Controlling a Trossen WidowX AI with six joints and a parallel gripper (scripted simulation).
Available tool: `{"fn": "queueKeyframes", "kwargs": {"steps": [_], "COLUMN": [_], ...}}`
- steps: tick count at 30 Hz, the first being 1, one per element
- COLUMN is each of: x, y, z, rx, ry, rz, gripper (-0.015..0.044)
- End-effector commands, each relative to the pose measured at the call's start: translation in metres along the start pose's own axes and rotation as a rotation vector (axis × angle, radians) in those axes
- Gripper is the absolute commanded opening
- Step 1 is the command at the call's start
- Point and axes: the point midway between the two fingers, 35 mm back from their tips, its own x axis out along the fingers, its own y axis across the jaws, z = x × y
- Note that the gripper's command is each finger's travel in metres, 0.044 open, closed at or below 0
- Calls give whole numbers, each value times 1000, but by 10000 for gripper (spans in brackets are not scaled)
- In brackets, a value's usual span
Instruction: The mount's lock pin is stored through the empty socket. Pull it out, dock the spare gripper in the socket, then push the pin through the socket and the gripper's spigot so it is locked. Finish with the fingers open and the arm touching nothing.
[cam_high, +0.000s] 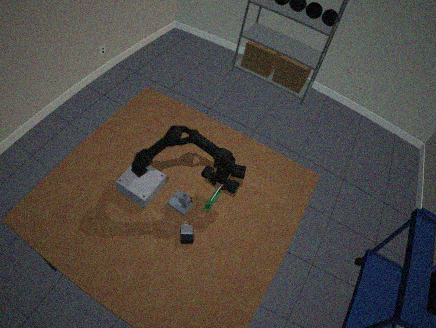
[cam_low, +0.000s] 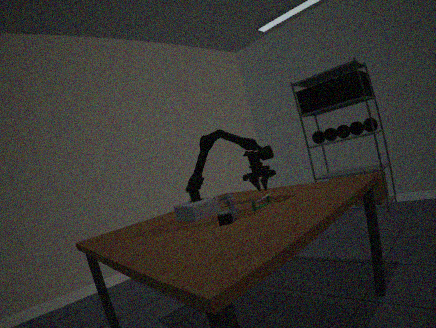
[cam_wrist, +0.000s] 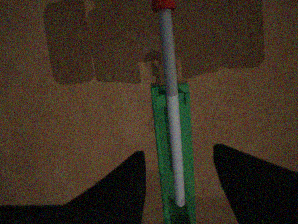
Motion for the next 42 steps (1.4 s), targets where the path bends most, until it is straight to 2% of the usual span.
{"fn": "queueKeyframes", "kwargs": {"steps": [1, 33, 42], "x": [5, 57, 60], "y": [-2, 0, 0], "z": [0, -6, -7], "rx": [-8, -8, -8], "ry": [-2, -2, -2], "rz": [-9, -9, -9], "gripper": [180, 180, 180]}}
